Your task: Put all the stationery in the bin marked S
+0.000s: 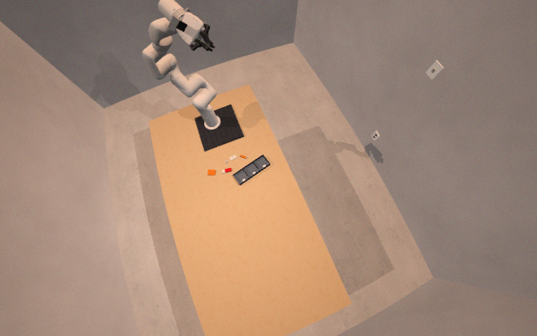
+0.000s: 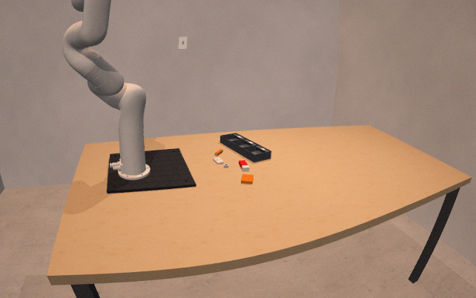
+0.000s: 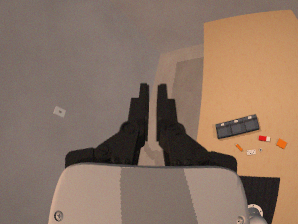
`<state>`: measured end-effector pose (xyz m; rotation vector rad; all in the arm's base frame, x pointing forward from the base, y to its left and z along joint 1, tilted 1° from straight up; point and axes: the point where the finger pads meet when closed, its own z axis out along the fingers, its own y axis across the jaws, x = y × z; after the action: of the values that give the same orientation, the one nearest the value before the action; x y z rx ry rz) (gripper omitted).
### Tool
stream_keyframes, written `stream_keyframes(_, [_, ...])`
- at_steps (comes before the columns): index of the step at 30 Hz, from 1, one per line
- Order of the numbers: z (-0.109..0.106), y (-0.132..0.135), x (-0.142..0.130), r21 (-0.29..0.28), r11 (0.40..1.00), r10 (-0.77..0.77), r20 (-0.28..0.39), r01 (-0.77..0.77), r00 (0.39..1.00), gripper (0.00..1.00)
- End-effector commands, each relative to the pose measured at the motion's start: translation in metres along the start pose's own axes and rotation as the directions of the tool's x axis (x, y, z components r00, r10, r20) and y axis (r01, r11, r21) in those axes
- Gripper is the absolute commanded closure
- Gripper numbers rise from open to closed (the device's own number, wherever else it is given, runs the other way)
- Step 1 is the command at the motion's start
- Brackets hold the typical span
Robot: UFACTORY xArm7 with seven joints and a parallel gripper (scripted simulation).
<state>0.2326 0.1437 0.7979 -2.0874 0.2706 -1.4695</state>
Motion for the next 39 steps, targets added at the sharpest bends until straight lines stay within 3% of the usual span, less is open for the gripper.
stream_keyframes(1, [0.031,0.016,-0.005,-0.008,1.0,-0.004,0.003,0.004,1.0,0.93])
stream_keyframes(5, [0.033,0.017,-0.006,-0.008,1.0,-0.004,0.003,0.004,1.0,0.93])
stream_keyframes(8, [0.052,0.032,-0.013,-0.113,0.992,-0.04,0.101,0.051,0.994,0.93])
stream_keyframes(11, [0.071,0.047,-0.02,-0.149,0.986,-0.05,0.136,0.07,0.989,0.93])
stream_keyframes(19, [0.108,0.076,-0.035,-0.149,0.986,-0.05,0.136,0.07,0.99,0.93])
stream_keyframes(23, [0.109,0.077,-0.035,-0.149,0.986,-0.05,0.136,0.07,0.99,0.93])
stream_keyframes(26, [0.124,0.094,-0.045,-0.235,0.964,-0.065,0.246,0.125,0.967,0.93])
stream_keyframes(29, [0.14,0.111,-0.054,-0.262,0.954,-0.068,0.283,0.145,0.957,0.93])
stream_keyframes(39, [0.169,0.143,-0.073,-0.262,0.954,-0.068,0.283,0.145,0.957,0.93])
